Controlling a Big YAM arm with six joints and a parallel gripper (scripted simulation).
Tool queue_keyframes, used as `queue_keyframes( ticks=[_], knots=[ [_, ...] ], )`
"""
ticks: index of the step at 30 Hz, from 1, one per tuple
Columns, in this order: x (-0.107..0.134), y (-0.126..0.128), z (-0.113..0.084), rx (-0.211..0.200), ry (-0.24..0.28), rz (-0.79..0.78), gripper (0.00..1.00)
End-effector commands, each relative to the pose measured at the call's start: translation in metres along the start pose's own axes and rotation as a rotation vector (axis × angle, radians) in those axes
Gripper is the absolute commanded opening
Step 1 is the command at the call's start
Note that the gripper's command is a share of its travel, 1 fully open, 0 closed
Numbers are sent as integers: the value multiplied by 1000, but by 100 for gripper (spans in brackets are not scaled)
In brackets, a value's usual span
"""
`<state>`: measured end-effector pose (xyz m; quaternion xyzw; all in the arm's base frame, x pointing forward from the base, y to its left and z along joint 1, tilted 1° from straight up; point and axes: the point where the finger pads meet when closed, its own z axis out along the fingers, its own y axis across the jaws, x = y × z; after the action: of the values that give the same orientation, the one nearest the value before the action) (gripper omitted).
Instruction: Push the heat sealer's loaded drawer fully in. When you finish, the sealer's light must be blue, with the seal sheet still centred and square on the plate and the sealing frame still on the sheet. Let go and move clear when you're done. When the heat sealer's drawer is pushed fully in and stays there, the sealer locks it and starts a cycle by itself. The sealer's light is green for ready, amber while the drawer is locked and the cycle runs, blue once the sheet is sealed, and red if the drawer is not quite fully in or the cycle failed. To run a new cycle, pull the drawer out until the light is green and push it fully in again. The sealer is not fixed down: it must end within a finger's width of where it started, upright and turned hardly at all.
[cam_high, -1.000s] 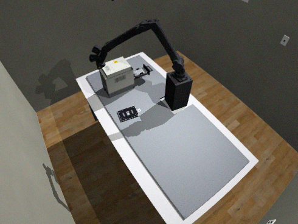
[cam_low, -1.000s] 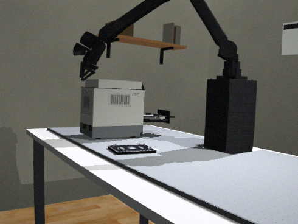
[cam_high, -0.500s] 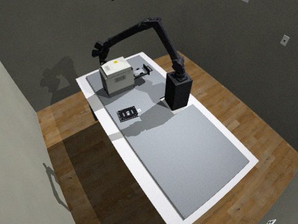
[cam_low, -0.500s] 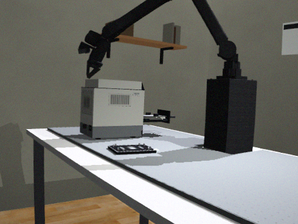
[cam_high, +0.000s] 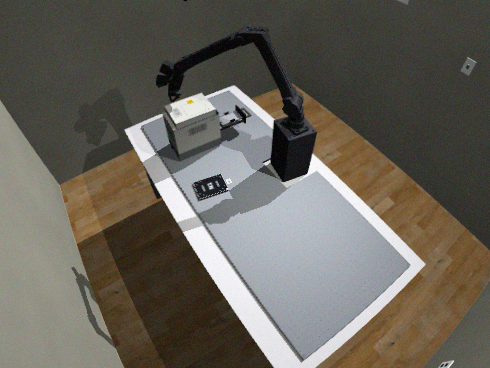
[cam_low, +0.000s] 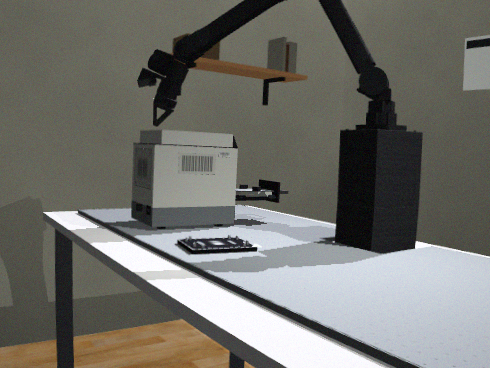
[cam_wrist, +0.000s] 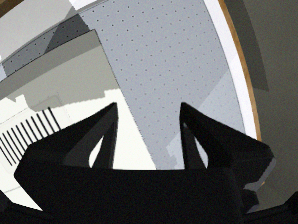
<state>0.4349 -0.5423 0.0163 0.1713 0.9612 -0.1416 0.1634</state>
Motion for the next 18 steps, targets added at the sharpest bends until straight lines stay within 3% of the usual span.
queue_keyframes(
  ticks=[1,2,6,9,11,12,18],
  knots=[
    [-15,-34,-34,46,-63,9,45],
    [-28,-42,-42,62,-87,8,45],
    [-26,-45,-47,59,-53,86,45],
    [-14,-57,-50,58,-11,182,45],
    [-8,-62,-52,58,-10,186,45],
    [19,-48,-39,29,37,186,45],
    [33,-65,-43,38,20,163,45]
  ],
)
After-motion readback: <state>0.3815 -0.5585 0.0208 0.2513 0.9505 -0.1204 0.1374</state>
